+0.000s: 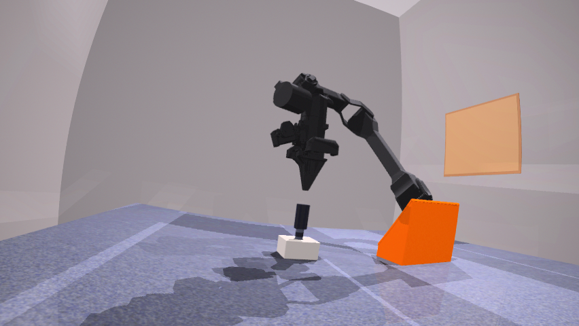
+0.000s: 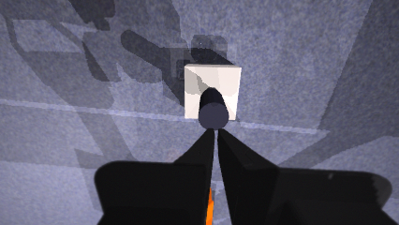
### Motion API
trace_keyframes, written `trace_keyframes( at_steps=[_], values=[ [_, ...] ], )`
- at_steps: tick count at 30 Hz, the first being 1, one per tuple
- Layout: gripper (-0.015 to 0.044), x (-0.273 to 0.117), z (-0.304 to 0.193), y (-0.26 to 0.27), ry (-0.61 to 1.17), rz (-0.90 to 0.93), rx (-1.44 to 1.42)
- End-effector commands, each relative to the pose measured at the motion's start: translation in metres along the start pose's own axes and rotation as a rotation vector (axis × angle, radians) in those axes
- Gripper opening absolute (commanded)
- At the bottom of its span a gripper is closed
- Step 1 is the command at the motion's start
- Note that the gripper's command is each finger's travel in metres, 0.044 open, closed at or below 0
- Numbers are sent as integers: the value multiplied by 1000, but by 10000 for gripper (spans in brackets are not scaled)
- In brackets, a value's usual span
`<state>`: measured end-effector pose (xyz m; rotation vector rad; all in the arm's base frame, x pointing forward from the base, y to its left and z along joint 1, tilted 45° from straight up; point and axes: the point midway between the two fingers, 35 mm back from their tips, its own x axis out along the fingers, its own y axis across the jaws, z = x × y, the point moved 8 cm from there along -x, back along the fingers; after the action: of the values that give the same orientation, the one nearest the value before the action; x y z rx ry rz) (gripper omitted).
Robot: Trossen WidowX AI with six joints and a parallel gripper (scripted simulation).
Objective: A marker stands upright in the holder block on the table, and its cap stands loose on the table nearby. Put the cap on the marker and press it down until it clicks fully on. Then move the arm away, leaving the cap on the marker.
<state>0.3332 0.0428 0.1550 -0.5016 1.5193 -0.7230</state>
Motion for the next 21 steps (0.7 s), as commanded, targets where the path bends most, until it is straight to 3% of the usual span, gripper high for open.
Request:
trace_keyframes(
  at_steps=[1,21],
  values=[
    [0,0,0,0,-1,-1,-4],
    [0,20,0,0,-1,-2,-4]
  ],
)
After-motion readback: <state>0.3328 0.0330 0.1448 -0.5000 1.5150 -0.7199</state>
